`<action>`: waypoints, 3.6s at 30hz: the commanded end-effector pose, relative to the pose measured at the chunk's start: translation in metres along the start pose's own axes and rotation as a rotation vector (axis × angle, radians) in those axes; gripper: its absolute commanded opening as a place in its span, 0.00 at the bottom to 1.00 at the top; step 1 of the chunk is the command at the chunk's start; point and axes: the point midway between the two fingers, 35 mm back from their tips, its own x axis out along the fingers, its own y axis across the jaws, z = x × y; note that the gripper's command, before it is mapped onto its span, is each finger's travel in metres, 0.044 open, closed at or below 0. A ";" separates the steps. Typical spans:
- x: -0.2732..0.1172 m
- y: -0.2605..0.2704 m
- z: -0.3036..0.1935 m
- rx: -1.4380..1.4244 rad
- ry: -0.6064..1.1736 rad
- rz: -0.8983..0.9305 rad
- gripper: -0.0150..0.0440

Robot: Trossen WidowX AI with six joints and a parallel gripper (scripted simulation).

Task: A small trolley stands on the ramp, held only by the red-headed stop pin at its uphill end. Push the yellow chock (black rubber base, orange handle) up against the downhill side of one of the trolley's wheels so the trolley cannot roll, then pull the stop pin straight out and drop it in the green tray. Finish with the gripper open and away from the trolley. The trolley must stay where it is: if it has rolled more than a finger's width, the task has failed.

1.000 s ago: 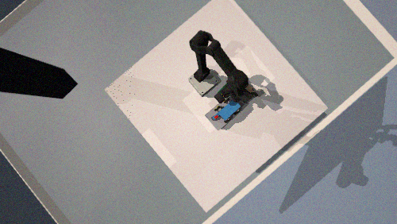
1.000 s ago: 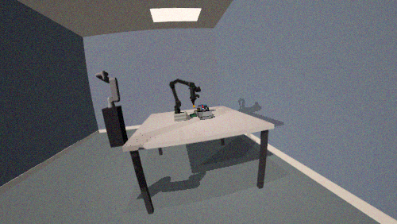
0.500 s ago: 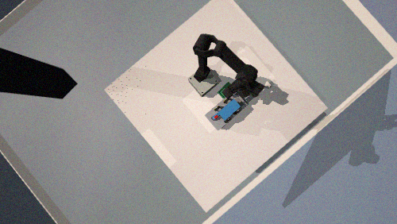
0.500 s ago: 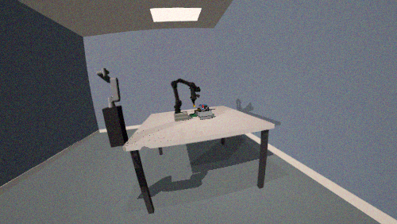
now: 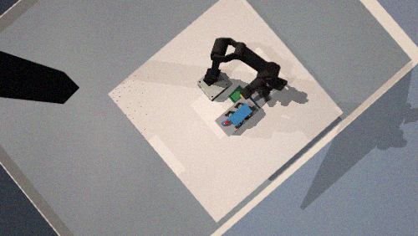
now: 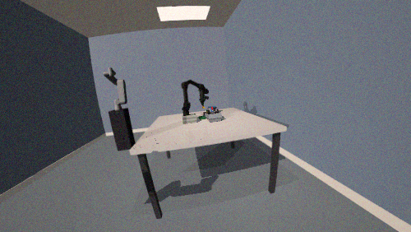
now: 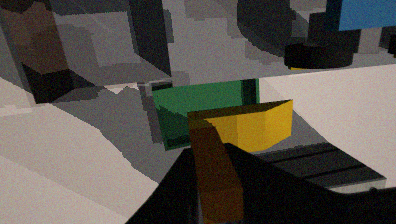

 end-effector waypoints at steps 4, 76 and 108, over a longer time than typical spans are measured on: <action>0.000 0.001 0.003 0.004 -0.002 -0.025 0.25; 0.066 -0.031 0.031 0.003 -0.004 -0.029 0.25; 0.024 -0.026 0.030 0.004 -0.005 -0.028 0.58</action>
